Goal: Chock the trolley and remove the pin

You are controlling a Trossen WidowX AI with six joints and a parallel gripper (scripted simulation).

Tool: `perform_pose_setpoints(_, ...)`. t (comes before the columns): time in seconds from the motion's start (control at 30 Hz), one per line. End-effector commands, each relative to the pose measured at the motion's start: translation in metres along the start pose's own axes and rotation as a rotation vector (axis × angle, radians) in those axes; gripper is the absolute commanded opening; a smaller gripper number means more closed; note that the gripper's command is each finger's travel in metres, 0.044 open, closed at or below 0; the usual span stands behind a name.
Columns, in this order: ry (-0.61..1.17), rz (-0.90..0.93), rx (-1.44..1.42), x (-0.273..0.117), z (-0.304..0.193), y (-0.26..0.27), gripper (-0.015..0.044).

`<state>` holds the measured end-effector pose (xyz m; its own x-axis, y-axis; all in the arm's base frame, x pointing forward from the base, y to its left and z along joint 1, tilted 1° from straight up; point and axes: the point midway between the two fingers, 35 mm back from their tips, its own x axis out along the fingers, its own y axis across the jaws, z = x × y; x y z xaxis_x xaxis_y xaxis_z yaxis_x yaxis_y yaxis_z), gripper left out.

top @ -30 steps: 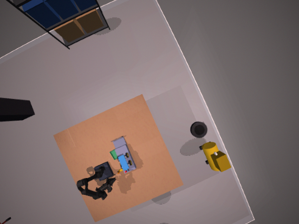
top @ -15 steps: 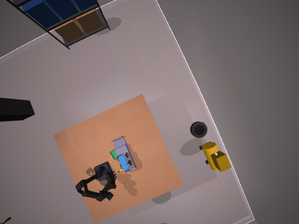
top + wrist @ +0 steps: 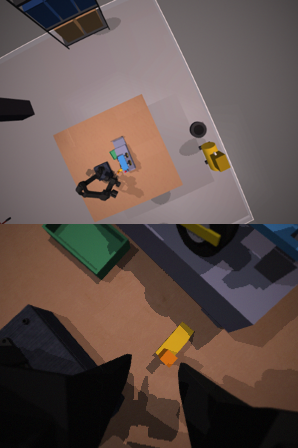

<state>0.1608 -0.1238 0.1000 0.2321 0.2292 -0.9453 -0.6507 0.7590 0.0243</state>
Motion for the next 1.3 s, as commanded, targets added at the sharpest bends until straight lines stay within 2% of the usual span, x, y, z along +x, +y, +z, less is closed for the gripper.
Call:
perform_pose_setpoints(0.0, 0.102, 0.027, -0.286, -0.003, 0.004, -0.003, 0.0190)
perform_pose_setpoints(0.37, 0.325, 0.143, -0.992, -0.015, 0.020, -0.014, 0.0190)
perform_pose_setpoints(0.67, 0.328, 0.146, -1.003, -0.014, 0.020, -0.014, 0.0190)
perform_pose_setpoints(1.1, 0.328, 0.146, -1.003, 0.025, 0.006, -0.015, 0.0190)
perform_pose_setpoints(1.27, 0.328, 0.146, -1.003, 0.028, 0.005, -0.015, 0.0190)
